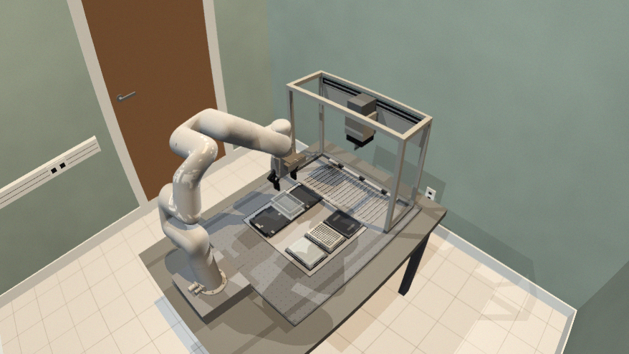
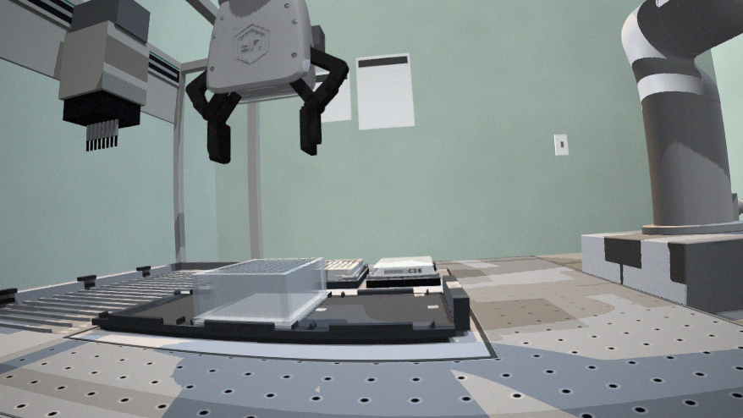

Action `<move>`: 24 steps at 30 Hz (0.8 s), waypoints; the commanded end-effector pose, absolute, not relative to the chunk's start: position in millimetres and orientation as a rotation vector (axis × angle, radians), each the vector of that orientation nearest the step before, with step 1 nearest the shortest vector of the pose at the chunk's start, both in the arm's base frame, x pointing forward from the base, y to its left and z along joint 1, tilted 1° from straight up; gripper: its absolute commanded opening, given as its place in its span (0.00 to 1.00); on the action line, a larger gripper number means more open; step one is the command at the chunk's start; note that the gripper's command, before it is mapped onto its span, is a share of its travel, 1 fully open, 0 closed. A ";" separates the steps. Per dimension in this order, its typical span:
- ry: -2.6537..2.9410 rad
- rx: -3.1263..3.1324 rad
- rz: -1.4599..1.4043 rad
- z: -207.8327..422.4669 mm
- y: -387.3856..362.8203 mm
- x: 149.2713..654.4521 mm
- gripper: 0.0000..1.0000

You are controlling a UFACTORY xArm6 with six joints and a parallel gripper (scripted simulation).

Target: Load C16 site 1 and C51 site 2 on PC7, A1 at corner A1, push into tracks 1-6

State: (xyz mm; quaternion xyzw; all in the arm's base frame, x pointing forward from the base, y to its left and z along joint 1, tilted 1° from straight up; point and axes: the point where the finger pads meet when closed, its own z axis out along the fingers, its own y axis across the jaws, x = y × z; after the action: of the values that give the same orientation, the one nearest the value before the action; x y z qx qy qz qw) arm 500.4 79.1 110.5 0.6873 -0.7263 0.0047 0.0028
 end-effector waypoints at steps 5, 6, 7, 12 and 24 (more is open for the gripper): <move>-2.280 2.158 0.019 119.8 79.4 501.7 1.00; -2.280 2.158 0.019 119.8 79.4 501.7 1.00; -2.280 2.158 0.019 119.9 79.4 501.7 1.00; -2.280 2.158 0.019 119.9 79.4 501.7 1.00; -2.290 2.147 0.019 115.6 45.0 481.6 1.00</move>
State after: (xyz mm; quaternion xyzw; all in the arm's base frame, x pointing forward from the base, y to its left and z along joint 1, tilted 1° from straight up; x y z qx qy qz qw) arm 487.9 58.0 115.3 0.6838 -0.7297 0.0045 0.0035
